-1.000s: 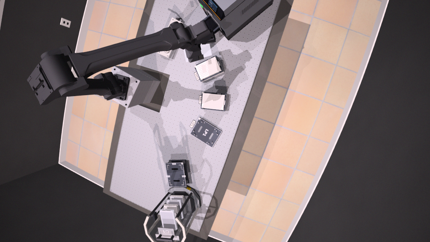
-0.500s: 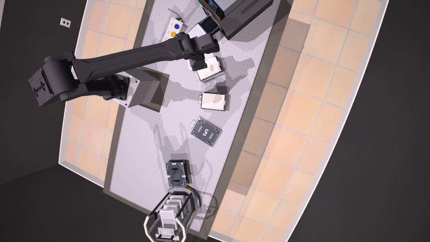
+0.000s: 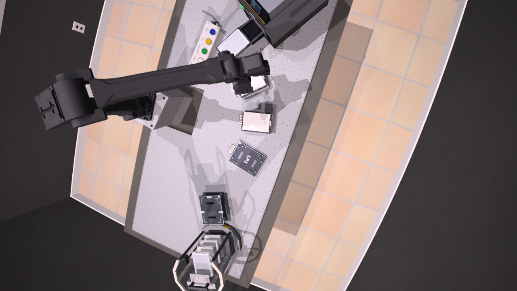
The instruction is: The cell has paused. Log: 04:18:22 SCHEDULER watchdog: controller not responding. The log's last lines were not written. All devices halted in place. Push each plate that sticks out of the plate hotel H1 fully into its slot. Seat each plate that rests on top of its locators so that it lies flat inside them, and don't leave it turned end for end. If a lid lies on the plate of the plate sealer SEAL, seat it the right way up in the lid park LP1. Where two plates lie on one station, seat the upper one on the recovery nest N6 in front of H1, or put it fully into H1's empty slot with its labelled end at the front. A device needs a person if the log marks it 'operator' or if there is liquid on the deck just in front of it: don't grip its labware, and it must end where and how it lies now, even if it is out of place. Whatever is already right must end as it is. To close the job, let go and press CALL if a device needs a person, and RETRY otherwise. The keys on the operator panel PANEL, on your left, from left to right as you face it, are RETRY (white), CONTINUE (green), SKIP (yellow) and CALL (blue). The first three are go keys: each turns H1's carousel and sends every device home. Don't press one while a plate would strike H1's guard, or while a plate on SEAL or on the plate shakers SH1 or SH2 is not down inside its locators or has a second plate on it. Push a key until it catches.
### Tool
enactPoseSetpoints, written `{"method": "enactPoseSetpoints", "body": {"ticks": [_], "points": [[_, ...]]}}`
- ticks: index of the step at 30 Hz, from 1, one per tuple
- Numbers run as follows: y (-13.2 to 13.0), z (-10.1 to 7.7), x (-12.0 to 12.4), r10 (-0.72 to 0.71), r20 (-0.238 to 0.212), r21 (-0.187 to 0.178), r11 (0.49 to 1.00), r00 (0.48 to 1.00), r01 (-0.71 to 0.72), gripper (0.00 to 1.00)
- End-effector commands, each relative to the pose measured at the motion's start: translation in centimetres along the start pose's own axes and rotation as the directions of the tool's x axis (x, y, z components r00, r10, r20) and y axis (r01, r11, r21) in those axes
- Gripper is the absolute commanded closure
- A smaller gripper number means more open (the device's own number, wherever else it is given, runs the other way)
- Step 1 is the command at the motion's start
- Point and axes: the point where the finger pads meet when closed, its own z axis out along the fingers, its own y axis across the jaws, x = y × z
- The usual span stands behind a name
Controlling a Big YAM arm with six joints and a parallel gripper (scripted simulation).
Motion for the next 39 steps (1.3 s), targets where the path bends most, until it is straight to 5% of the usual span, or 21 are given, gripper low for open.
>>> {"method": "enactPoseSetpoints", "body": {"ticks": [1, 7, 39], "points": [[-1.6, -1.2, -1.1, 0.155, 0.041, -0.009, 0.988, 0.987, -0.155, 0.16], [-3.7, -1.0, -0.6, 0.346, 0.034, -0.013, 0.938, 0.937, -0.346, 0.16], [-13.4, -1.9, -1.7, 0.325, 0.052, -0.009, 0.946, 0.944, -0.325, 0.16]]}}
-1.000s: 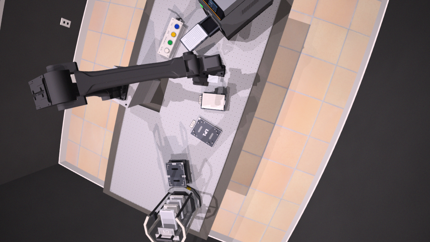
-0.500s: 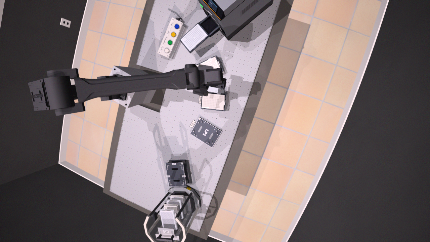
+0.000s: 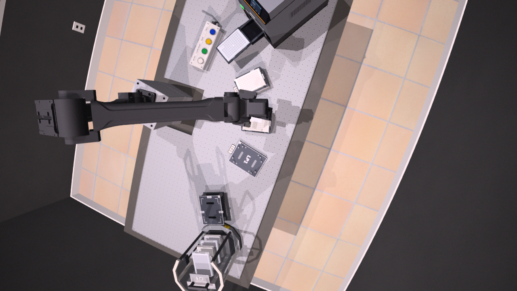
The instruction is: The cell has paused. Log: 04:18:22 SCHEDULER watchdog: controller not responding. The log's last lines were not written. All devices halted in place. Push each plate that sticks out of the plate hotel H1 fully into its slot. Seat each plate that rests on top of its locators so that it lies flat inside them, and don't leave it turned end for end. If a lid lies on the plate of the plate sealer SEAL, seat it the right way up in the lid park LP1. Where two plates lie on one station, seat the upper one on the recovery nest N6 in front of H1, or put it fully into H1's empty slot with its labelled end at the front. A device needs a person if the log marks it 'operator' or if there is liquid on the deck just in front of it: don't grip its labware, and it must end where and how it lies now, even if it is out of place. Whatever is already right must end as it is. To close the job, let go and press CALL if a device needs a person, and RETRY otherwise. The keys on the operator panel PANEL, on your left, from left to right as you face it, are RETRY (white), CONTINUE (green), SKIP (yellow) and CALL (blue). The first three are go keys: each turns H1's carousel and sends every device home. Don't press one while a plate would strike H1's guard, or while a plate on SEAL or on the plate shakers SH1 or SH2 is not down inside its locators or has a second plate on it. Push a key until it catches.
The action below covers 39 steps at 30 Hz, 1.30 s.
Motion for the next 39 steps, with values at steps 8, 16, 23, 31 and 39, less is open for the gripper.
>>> {"method": "enactPoseSetpoints", "body": {"ticks": [8, 16, 23, 31, 39], "points": [[-2.8, -1.4, -3.2, -0.015, 0.039, -0.009, 1.000, 0.999, 0.015, 0.16], [-5.4, -1.1, -3.8, -0.016, 0.032, -0.007, 1.000, 0.999, 0.016, 0.16], [-7.1, -2.6, -4.7, 0.075, 0.073, -0.012, 0.997, 0.994, -0.074, 0.16], [-9.9, -1.8, -3.3, 0.334, 0.058, -0.022, 0.943, 0.941, -0.333, 0.16], [-12.1, -1.2, -1.9, 0.424, 0.034, -0.019, 0.906, 0.905, -0.423, 0.16]]}}
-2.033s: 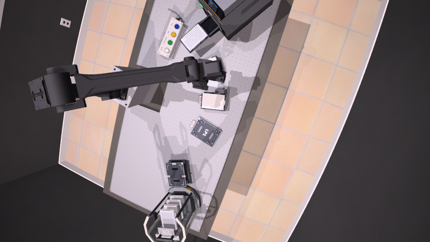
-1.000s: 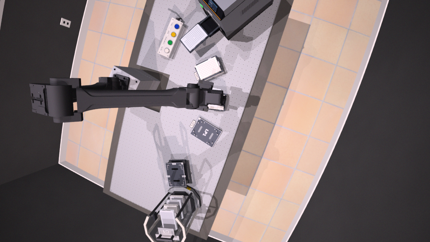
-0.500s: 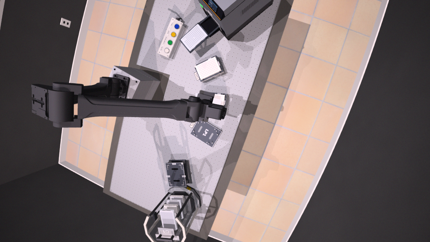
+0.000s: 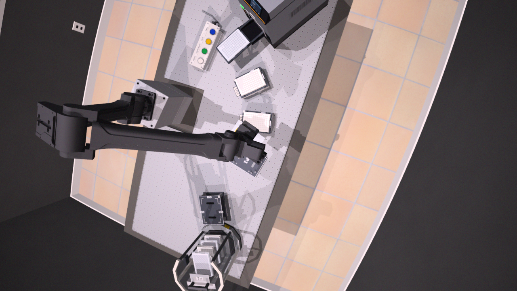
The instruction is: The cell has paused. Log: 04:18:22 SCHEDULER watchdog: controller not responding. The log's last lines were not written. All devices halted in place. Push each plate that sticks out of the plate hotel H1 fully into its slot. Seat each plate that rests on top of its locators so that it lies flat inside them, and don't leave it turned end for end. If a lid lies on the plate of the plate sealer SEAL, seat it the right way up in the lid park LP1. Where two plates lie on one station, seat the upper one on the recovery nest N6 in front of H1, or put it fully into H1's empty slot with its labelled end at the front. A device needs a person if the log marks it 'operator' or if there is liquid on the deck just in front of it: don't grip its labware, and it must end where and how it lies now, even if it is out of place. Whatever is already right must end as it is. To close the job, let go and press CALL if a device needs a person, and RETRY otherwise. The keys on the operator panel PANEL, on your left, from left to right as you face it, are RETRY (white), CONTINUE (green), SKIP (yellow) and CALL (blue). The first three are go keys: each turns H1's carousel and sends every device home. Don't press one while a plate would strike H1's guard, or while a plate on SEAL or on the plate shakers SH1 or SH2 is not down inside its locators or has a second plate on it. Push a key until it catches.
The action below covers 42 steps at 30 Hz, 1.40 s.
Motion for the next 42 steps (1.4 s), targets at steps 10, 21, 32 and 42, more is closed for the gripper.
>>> {"method": "enactPoseSetpoints", "body": {"ticks": [10, 21, 32, 42], "points": [[-3.4, -1.3, -1.9, 0.026, 0.041, -0.013, 1.000, 0.999, -0.026, 0.16], [-6.1, -1.5, -3.9, 0.026, 0.051, -0.012, 1.000, 0.998, -0.025, 0.16], [-9.9, -0.8, -4.2, 0.025, 0.025, -0.005, 1.000, 0.999, -0.025, 0.16], [-12.6, -0.7, -4.8, 0.025, 0.021, -0.004, 1.000, 0.999, -0.025, 0.16]]}}
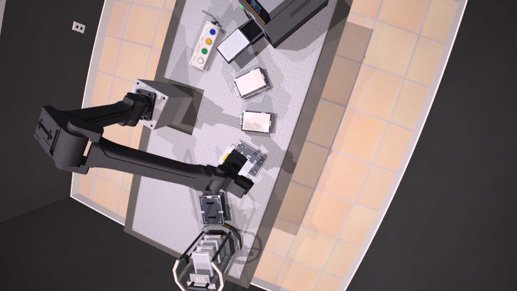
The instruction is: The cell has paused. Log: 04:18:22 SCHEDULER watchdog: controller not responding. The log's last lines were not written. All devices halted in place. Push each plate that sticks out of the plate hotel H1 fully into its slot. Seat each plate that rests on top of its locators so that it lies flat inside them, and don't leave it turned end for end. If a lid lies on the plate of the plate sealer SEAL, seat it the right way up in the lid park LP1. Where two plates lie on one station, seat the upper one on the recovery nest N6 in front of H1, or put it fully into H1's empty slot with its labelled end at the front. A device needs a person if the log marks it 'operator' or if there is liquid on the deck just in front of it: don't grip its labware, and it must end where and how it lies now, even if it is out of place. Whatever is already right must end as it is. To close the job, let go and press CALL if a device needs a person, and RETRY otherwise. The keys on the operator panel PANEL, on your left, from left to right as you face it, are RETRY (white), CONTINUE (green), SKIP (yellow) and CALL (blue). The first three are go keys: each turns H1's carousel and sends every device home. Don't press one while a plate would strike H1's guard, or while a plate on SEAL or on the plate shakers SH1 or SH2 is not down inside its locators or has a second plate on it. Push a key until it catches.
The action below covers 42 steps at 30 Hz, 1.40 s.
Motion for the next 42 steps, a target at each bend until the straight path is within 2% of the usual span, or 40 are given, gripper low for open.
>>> {"method": "enactPoseSetpoints", "body": {"ticks": [1, 3, 6, 8, 10, 12, 42], "points": [[-1.5, -1.4, -2.9, -0.012, 0.041, -0.004, 1.000, 0.999, 0.012, 0.16], [-2.1, -1.7, -3.2, -0.012, 0.048, -0.003, 1.000, 0.999, 0.012, 0.16], [-2.9, -1.2, -3.3, -0.012, 0.040, -0.003, 1.000, 0.999, 0.012, 0.16], [-2.7, -2.3, -3.7, -0.063, 0.065, 0.000, 0.998, 0.996, 0.063, 0.16], [-2.7, -2.3, -3.7, -0.063, 0.065, 0.000, 0.998, 0.996, 0.063, 0.16], [-1.8, -2.3, -3.7, -0.123, 0.067, 0.000, 0.992, 0.990, 0.124, 0.16], [-2.2, -2.4, -3.7, -0.113, 0.069, 0.002, 0.994, 0.991, 0.113, 0.16]]}}
